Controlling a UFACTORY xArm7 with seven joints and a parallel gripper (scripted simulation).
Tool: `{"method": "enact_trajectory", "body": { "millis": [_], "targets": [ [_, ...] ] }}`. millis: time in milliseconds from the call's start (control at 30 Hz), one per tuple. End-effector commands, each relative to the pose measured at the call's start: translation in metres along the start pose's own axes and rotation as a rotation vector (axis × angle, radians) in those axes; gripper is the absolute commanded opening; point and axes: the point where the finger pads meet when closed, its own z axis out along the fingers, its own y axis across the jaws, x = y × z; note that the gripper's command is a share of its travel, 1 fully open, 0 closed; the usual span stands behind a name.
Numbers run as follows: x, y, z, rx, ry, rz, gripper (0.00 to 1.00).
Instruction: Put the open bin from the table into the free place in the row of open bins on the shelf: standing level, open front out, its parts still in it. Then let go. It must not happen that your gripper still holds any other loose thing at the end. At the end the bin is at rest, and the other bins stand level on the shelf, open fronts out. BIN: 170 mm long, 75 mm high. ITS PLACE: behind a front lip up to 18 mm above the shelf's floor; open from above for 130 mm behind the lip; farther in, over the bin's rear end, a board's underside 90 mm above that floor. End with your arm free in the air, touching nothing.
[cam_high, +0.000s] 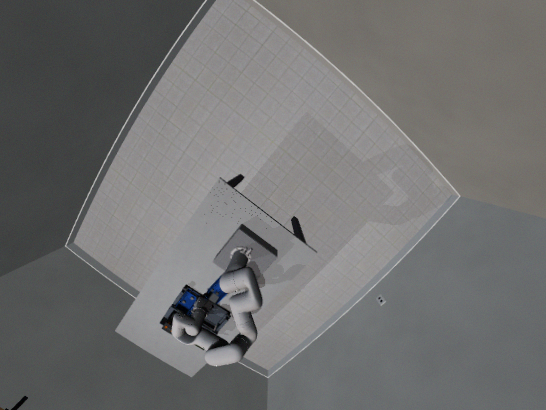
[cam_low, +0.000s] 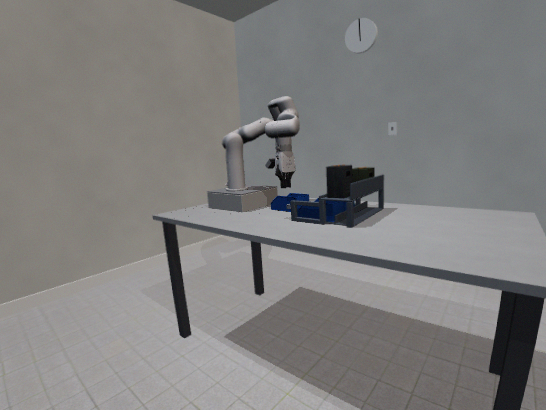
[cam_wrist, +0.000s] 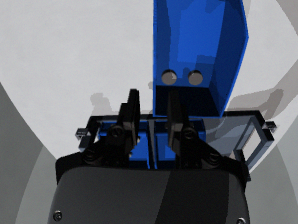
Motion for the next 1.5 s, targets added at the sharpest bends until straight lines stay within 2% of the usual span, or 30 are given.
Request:
{"method": "enact_trajectory", "body": {
  "millis": [0,33,1467],
  "targets": [
    [0.0002,0.0,0.029,-0.001,0.001,0.001,0.28],
    [0.0003,0.0,0.038,-0.001,0.001,0.001,0.28],
    [0.0003,0.0,0.0318,-0.001,0.001,0.001,0.28]
  ]
}}
